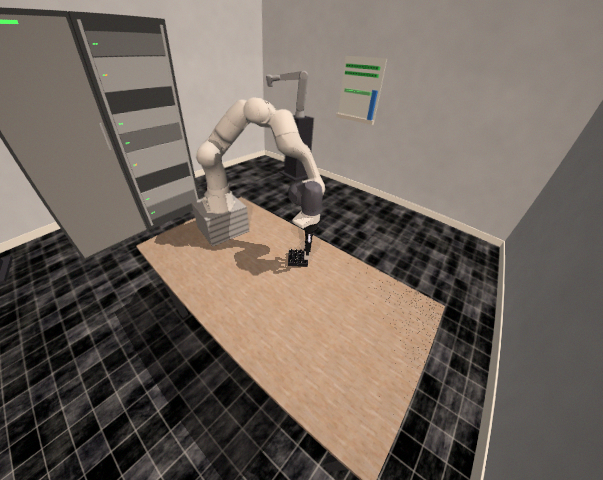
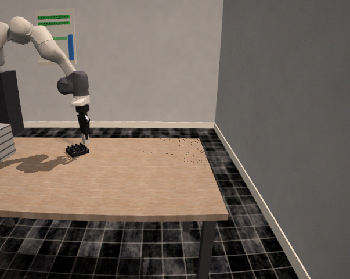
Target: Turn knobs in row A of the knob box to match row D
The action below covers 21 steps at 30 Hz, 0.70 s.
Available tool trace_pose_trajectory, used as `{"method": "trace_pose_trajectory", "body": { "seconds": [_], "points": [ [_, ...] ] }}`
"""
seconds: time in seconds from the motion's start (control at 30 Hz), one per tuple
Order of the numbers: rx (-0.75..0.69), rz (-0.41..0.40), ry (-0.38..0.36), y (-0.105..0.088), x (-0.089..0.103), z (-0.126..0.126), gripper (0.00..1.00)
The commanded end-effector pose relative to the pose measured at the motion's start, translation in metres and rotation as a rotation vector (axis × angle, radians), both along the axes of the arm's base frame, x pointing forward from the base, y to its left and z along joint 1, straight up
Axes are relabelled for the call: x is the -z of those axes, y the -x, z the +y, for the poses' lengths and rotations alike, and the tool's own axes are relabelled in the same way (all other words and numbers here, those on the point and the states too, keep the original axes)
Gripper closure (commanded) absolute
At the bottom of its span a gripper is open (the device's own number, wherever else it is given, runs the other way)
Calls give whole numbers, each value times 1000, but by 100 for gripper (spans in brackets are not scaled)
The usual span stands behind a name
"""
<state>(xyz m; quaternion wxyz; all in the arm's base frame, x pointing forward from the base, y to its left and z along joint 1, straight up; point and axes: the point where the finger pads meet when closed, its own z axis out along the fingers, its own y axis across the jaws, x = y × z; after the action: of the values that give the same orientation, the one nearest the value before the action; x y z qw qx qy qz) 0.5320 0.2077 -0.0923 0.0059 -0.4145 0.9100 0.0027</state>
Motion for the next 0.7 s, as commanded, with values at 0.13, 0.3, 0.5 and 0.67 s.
{"method": "trace_pose_trajectory", "body": {
  "seconds": [0.13,0.3,0.5,0.67],
  "points": [
    [7,8,3,3,-9,-1,88],
    [7,8,3,3,-9,-1,88],
    [7,8,3,3,-9,-1,88],
    [109,10,2,23,-17,-25,88]
  ]
}}
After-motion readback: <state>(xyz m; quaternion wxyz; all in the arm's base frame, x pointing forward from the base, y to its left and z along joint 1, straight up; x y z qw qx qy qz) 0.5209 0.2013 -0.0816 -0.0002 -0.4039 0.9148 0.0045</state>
